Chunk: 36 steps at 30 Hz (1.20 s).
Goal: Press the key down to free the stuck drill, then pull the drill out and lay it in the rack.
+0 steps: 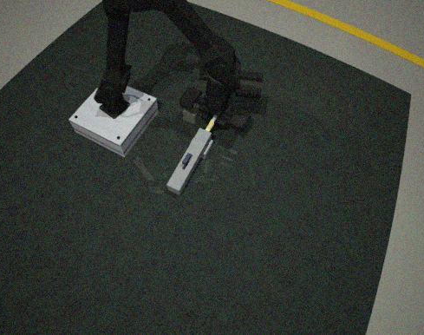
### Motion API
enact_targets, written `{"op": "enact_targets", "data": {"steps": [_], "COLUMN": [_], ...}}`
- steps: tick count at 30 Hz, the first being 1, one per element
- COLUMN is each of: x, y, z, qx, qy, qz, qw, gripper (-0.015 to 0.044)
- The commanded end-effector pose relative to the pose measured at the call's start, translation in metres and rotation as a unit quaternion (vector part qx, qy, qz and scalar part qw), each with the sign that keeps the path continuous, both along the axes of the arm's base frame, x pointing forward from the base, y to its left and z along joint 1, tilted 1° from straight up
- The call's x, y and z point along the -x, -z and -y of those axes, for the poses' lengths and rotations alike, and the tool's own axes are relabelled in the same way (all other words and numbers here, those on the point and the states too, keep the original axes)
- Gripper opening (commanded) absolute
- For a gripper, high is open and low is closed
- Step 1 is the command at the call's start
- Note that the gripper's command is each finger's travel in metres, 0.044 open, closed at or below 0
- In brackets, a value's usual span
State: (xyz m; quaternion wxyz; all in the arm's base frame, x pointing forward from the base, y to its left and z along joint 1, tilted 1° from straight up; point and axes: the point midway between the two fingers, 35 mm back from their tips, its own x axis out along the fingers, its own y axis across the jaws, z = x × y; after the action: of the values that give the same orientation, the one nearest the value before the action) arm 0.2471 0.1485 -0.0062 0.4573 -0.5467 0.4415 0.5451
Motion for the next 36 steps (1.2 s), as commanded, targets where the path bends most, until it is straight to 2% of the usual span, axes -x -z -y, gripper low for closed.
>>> {"op": "enact_targets", "data": {"steps": [1,36], "x": [0.002,0.005], "y": [0.0,-0.005], "z": [0.001,-0.038], "qx": [0.002,0.0], "qy": [0.0,0.0], "qz": [-0.002,-0.003], "qw": [1.0,1.0], "gripper": [0.0,0.0]}}
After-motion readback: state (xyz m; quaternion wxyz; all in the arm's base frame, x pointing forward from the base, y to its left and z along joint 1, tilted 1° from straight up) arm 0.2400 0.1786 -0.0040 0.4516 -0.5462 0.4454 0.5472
